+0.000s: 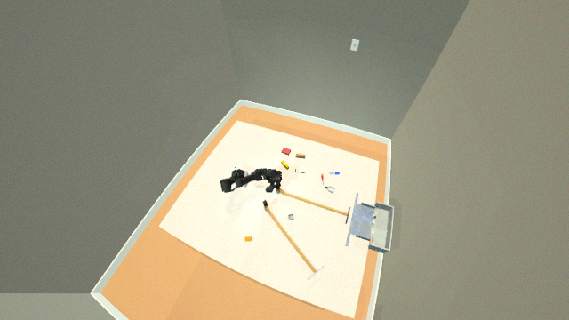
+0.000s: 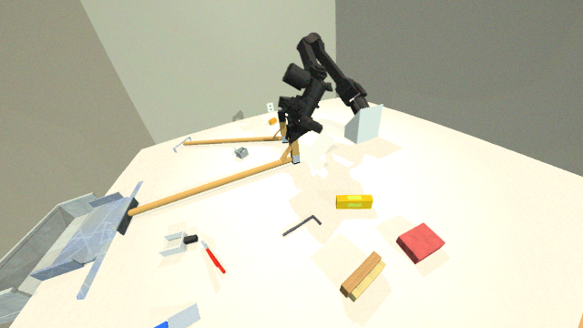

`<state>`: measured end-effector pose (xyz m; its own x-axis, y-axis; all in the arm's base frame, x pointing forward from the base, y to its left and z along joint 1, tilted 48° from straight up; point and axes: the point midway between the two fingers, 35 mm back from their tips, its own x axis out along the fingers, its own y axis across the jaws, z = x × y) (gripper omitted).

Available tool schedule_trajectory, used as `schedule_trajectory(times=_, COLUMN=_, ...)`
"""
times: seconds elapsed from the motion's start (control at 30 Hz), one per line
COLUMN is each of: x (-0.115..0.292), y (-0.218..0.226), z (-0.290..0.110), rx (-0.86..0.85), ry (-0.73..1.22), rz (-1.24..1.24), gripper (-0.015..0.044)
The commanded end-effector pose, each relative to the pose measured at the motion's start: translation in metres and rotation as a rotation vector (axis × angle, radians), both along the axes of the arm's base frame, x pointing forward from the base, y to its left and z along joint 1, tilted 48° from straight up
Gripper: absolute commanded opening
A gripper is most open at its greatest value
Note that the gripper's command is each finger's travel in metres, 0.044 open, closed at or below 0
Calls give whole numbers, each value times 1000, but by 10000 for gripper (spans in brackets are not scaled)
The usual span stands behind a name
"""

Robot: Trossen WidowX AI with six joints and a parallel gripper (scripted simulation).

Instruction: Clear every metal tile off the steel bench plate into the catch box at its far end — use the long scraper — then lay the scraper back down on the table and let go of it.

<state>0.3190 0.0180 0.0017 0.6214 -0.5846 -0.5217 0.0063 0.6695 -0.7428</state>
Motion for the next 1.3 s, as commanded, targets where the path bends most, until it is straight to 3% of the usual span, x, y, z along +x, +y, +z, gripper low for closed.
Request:
schedule_trajectory(times=0.0, x=0, y=0, z=0, rx=0, ry=-1, rz=1, gripper=0)
schedule_trajectory(times=1.27, x=-2, y=-1, z=1, rx=3, ry=-8, rz=-8, gripper=0)
